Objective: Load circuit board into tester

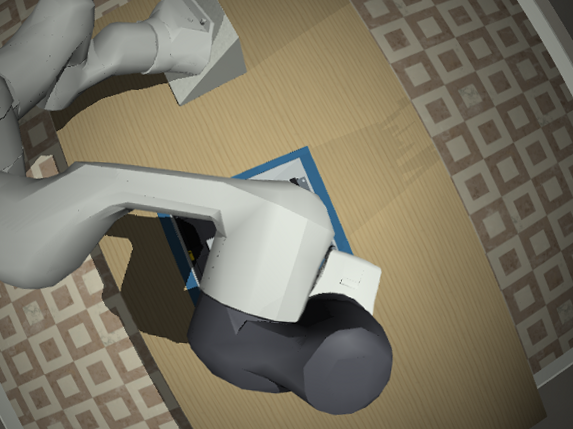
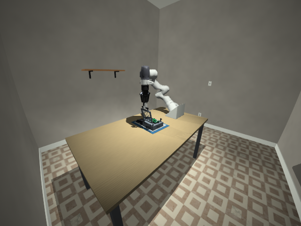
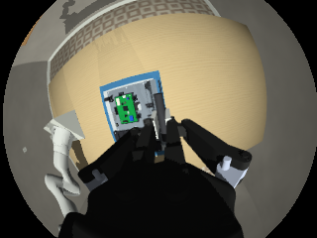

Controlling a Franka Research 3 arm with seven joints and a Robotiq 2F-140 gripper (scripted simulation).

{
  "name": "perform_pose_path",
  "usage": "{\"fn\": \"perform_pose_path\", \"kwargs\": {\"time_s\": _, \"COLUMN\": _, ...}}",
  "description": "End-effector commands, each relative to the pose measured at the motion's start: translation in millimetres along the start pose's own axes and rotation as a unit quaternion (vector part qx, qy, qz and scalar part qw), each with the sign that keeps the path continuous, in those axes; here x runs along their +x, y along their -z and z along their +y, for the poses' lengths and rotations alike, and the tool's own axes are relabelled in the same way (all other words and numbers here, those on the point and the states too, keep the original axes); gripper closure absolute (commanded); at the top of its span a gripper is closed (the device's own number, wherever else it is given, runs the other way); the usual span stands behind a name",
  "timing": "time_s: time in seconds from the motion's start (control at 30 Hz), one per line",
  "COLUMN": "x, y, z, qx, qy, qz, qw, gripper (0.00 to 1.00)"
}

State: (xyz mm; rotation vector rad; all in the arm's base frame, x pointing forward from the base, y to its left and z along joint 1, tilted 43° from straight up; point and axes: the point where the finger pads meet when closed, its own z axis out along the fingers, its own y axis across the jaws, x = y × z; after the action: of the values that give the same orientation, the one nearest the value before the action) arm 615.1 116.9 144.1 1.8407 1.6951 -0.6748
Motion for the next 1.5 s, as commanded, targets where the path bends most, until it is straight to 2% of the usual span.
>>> {"fn": "perform_pose_path", "kwargs": {"time_s": 0.0, "x": -1.5, "y": -0.9, "z": 0.4, "qx": -0.001, "qy": -0.002, "qz": -0.001, "qw": 1.0, "gripper": 1.0}}
{"fn": "perform_pose_path", "kwargs": {"time_s": 1.47, "x": -1.4, "y": 2.4, "z": -14.8, "qx": -0.001, "qy": -0.002, "qz": -0.001, "qw": 1.0, "gripper": 1.0}}
